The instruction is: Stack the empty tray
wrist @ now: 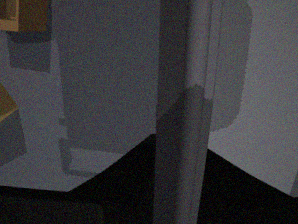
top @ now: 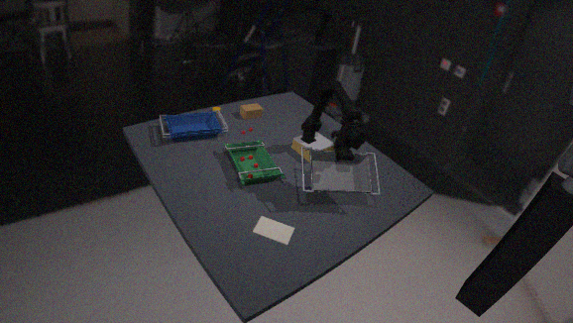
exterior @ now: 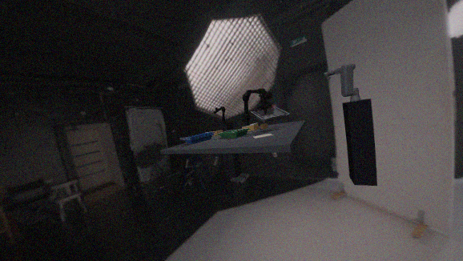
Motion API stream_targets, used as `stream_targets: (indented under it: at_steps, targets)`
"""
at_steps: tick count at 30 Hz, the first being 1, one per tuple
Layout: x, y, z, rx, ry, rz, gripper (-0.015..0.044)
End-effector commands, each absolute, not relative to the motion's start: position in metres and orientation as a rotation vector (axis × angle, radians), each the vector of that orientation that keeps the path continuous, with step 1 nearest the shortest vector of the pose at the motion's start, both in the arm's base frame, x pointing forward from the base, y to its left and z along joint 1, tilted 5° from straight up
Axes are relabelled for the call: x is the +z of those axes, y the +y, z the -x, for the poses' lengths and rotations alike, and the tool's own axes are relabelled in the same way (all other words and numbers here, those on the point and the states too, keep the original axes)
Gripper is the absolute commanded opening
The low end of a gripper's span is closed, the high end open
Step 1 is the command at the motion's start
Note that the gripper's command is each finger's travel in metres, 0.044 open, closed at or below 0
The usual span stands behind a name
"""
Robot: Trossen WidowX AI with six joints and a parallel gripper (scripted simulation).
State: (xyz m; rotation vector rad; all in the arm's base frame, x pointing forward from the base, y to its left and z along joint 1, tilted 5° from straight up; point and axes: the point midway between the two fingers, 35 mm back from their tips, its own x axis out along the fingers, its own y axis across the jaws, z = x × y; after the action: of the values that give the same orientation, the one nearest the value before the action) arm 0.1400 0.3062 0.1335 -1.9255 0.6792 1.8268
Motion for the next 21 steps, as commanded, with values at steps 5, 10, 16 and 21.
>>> stream_targets:
  at_steps: [5,10,16,21]
  targets:
    - [0.144,0.29,-0.171,1.732,0.734,1.844,0.0]
    - [0.146,0.279,-0.187,1.687,0.781,1.799,0.0]
    - [0.148,0.264,-0.206,1.631,0.835,1.745,0.0]
    - [0.15,0.25,-0.221,1.584,0.879,1.7,0.0]
